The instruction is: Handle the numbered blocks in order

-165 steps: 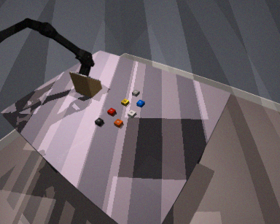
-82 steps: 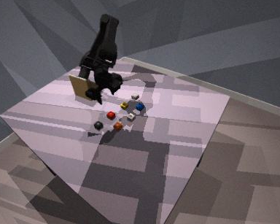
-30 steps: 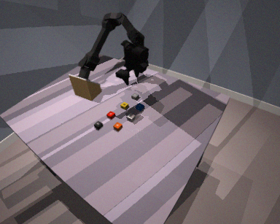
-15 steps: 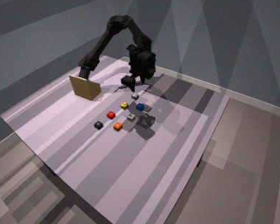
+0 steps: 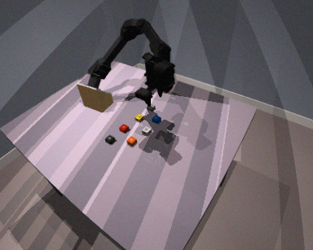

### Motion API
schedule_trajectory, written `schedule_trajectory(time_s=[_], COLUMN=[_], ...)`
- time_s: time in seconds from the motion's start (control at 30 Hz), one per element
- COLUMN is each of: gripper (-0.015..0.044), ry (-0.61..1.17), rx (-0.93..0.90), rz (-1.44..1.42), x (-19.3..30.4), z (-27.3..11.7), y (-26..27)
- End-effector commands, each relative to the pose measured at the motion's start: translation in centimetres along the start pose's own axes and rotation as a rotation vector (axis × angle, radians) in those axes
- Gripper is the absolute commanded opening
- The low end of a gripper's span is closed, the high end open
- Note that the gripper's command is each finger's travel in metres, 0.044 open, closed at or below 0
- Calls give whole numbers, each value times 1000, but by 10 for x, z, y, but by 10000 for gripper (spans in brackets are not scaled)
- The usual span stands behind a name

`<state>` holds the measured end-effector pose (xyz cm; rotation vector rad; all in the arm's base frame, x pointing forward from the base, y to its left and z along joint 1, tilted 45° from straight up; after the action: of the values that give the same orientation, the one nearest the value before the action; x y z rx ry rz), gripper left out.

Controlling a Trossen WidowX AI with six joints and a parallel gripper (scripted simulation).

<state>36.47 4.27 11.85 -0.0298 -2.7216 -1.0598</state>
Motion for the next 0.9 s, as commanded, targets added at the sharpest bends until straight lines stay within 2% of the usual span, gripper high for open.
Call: schedule_trajectory(time_s=[0.0, 0.17, 0.37, 0.87], gripper=[400, 400, 400, 400], ry=[3, 2, 0, 1], rx=[1, 2, 5, 5], rz=[-3, -3, -4, -4], x=[0, -1, -26, -27], z=[0, 0, 0, 0], y=[-1, -3, -77, -80])
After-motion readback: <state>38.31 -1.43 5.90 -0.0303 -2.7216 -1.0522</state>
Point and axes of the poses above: the point midway between the two fingers, 35 mm back from their tips, its own z axis out along the fingers, its own y axis across the jaws, x = y × z, the point moved 9 cm from there along -z, back along the fingers, and after that the axes turned 13 degrees about z, right-handed, at the moved point
